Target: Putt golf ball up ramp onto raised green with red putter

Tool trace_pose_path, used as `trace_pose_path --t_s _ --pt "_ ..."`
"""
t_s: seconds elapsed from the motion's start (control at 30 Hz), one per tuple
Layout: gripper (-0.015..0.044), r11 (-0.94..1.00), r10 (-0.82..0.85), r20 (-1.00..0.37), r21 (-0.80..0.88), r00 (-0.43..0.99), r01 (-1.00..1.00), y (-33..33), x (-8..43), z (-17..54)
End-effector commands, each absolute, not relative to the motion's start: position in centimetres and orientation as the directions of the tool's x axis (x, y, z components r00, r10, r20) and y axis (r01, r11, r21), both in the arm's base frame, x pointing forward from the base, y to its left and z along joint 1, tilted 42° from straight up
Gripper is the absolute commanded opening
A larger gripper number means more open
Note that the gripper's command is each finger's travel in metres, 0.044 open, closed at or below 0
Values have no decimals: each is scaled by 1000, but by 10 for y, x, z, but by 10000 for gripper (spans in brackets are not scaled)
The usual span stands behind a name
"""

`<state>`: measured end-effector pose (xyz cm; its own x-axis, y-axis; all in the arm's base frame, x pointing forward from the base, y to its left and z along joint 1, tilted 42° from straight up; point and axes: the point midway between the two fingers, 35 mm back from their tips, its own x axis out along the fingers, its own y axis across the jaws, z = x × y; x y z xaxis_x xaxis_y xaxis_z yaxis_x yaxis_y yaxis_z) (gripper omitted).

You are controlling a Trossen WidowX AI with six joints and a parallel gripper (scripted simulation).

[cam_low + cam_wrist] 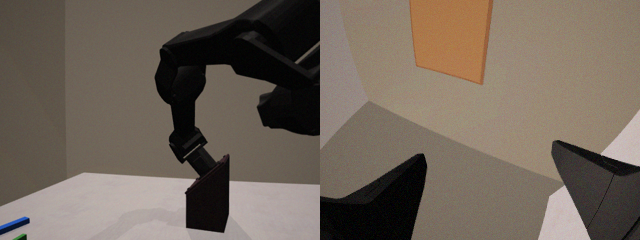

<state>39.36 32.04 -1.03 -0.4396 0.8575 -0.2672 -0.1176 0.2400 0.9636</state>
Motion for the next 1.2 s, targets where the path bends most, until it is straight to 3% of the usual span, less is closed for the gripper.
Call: trace_pose_path --t_s 0.0,0.27,0.53,0.83,1.17 --pt "426 246 853 -277 961 -443 -126 320 392 -12" --pt "440 413 536 -663 746 -523 -522 298 329 -91" --pt "440 288 55 -910 408 -410 -867 235 277 -144" --pt "440 -88 -406 -906 171 -121 -981 150 235 -151" --pt "440 -117 -432 -897 162 -97 -980 141 232 -159"
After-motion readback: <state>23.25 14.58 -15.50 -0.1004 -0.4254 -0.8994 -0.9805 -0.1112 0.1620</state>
